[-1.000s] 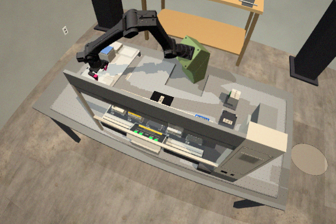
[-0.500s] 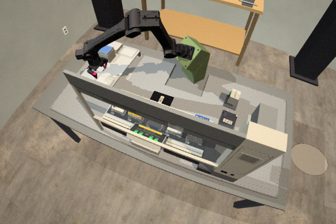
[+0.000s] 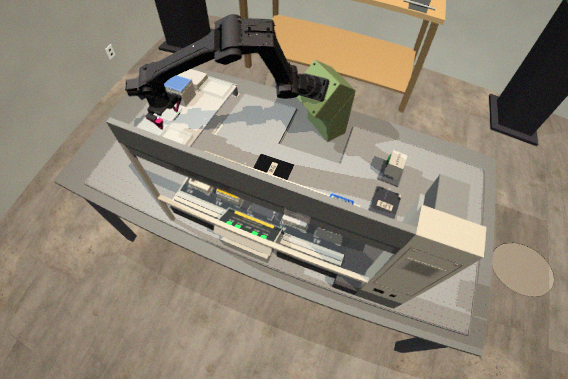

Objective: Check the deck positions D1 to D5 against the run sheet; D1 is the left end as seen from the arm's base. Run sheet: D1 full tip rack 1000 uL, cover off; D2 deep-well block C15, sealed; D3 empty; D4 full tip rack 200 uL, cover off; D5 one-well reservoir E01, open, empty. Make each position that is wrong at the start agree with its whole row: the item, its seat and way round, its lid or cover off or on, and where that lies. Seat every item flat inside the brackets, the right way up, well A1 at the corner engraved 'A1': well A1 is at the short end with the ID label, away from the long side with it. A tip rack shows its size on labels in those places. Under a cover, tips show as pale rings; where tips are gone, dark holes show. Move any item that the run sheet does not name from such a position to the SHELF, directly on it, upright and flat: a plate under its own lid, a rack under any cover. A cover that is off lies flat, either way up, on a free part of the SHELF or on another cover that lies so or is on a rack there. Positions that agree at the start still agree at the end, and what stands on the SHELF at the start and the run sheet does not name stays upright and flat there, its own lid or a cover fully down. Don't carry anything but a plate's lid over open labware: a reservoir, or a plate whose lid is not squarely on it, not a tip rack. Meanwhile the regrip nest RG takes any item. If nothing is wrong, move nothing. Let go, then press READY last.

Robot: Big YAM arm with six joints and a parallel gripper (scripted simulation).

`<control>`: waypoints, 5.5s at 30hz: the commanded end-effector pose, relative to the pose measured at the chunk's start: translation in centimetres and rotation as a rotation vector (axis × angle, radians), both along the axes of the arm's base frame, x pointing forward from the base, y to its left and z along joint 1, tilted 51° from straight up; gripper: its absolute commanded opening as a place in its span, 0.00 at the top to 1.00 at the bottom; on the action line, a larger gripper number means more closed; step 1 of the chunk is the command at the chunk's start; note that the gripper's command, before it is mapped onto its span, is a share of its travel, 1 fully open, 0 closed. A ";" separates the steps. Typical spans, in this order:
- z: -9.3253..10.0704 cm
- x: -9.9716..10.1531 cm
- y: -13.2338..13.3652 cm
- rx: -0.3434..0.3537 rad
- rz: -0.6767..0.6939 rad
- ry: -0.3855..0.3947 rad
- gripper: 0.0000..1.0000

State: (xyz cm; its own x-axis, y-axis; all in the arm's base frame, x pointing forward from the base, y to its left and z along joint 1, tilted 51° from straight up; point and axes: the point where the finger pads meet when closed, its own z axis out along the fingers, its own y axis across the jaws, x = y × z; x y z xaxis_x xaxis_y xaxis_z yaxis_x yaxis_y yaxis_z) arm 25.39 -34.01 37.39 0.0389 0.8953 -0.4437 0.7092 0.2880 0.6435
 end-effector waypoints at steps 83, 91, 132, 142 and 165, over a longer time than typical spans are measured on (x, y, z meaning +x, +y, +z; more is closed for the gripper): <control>1.3 -2.8 -0.5 -0.467 0.418 0.220 1.00; 1.4 -2.8 -0.6 -0.474 0.420 0.221 1.00; 0.5 -5.5 -1.5 -0.550 0.470 0.268 1.00; 0.7 -4.7 -1.2 -0.702 0.613 0.331 1.00; 0.7 -4.7 -1.2 -0.930 0.815 0.442 1.00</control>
